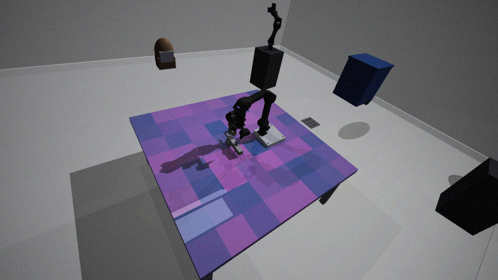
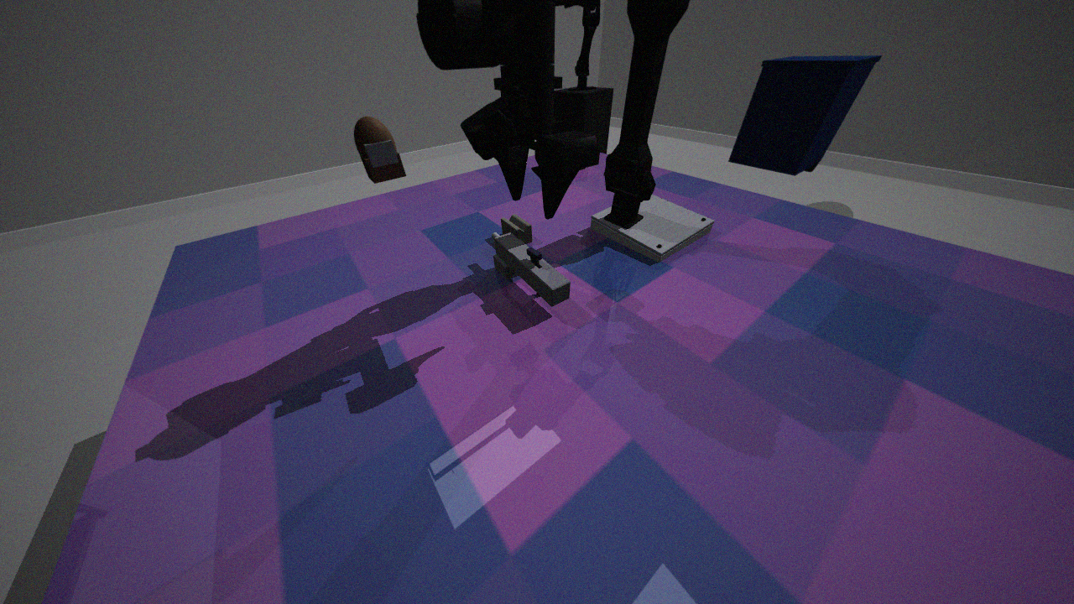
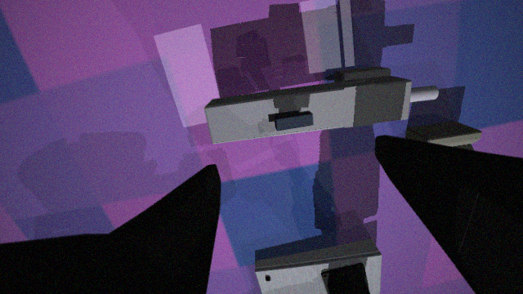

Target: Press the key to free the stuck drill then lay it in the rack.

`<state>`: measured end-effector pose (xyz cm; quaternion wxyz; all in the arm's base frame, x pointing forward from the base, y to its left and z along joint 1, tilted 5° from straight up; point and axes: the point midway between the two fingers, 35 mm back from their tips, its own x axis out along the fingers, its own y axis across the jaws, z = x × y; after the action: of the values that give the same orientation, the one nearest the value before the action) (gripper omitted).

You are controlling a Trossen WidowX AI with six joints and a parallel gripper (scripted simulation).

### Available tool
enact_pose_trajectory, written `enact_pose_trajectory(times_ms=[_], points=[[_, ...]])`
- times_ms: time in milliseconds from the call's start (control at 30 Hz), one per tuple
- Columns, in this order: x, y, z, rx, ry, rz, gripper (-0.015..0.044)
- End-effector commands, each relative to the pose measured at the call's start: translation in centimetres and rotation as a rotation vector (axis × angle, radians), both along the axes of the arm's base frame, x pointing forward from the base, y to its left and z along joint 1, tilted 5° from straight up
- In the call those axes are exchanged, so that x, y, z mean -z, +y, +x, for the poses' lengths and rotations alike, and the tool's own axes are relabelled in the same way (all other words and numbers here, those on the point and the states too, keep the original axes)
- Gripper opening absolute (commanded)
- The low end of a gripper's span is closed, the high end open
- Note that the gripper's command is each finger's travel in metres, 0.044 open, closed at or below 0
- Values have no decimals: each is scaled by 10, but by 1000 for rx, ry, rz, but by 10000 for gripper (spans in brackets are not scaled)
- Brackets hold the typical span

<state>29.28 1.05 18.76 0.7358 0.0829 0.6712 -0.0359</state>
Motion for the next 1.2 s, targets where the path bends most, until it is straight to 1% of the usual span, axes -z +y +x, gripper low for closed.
enact_pose_trajectory(times_ms=[0,367,400,900,1167], points=[[11,-15,1,-146,-5,-20,440],[64,-96,-4,-932,-34,-96,440],[67,-100,-6,-975,-36,-100,440],[104,-150,-29,-1504,-63,-137,440],[106,-153,-30,-1534,-65,-140,440]])
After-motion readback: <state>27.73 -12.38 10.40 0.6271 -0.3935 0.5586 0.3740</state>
